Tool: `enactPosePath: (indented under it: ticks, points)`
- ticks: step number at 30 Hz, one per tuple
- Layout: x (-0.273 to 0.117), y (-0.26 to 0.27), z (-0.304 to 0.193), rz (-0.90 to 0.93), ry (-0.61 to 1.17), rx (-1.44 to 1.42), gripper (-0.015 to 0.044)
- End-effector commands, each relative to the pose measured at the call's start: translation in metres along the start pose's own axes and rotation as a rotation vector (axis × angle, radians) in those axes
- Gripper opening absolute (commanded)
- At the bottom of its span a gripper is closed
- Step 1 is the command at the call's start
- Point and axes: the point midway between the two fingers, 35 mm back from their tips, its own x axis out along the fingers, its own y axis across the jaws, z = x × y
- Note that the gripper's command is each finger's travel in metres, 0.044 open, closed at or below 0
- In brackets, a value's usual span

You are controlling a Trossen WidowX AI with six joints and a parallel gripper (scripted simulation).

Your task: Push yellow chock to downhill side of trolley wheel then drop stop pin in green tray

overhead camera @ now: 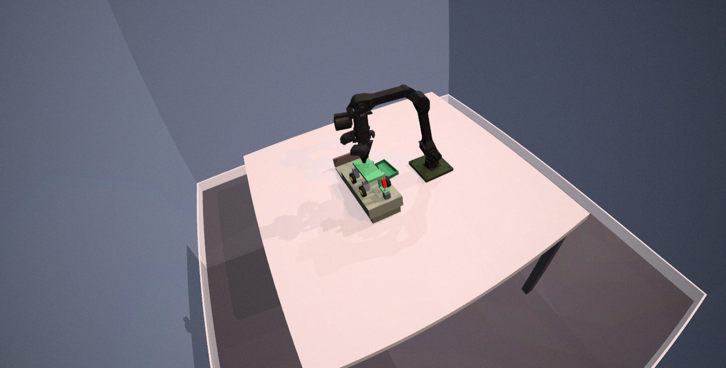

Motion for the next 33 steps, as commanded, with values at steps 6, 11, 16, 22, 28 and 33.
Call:
enactPosePath:
  ticks: [6, 11, 16, 22, 28, 33]
  points:
    - [0.0, 0.037, -0.024, 0.024, 0.053, 0.341, 0.019]
    - [0.0, 0.055, -0.04, 0.023, 0.087, 0.527, 0.019]
    - [-0.001, 0.071, -0.056, 0.013, 0.122, 0.713, 0.019]
    - [-0.001, 0.089, -0.077, -0.011, 0.162, 0.93, 0.019]
    - [-0.002, 0.091, -0.079, -0.014, 0.166, 0.954, 0.019]
    - [0.0, 0.091, -0.079, -0.014, 0.166, 0.954, 0.019]
